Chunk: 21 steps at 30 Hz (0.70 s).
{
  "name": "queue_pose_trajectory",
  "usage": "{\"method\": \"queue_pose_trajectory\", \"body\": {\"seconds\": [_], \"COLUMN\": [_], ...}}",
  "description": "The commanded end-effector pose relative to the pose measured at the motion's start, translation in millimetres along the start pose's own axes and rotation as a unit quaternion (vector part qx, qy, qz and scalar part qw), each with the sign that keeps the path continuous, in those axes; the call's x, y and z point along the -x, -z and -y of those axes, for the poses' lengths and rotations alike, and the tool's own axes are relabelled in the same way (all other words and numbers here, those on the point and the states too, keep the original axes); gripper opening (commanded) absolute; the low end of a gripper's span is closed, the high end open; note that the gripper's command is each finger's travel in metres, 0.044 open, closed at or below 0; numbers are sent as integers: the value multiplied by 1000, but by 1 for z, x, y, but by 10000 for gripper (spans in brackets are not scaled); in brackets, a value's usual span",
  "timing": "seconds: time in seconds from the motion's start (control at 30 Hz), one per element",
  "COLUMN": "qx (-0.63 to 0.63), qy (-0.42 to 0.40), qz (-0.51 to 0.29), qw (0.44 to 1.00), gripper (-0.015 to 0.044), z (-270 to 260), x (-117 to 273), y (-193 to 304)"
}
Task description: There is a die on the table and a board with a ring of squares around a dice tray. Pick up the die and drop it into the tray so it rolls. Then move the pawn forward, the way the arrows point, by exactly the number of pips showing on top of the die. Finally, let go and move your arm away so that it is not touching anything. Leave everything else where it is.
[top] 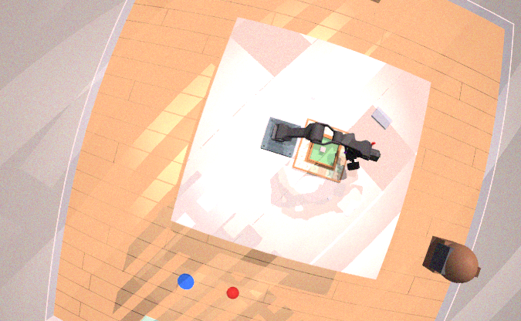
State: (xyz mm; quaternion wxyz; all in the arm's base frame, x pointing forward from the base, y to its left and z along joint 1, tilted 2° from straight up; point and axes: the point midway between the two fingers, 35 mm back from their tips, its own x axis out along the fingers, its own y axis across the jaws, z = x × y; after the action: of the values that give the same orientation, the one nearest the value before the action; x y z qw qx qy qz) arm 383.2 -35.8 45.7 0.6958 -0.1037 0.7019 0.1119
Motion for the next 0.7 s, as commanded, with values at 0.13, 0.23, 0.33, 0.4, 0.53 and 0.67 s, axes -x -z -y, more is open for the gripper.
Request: {"method": "queue_pose_trajectory", "body": {"seconds": [0.13, 0.23, 0.33, 0.4, 0.53, 0.67], "qx": [-8, -8, -8, -8, -8, -8], "qy": [2, 2, 2, 2, 2, 2], "qz": [8, 8, 8, 8, 8, 8], "qw": [1000, 1000, 1000, 1000, 1000, 1000], "gripper": [0, 0, 0, 0, 0, 0], "z": [2, 2, 2, 2, 2, 2], "x": [-20, -31, -32, -33, -37, -44], "y": [-5, -5, -5, -5, -5, -5]}}
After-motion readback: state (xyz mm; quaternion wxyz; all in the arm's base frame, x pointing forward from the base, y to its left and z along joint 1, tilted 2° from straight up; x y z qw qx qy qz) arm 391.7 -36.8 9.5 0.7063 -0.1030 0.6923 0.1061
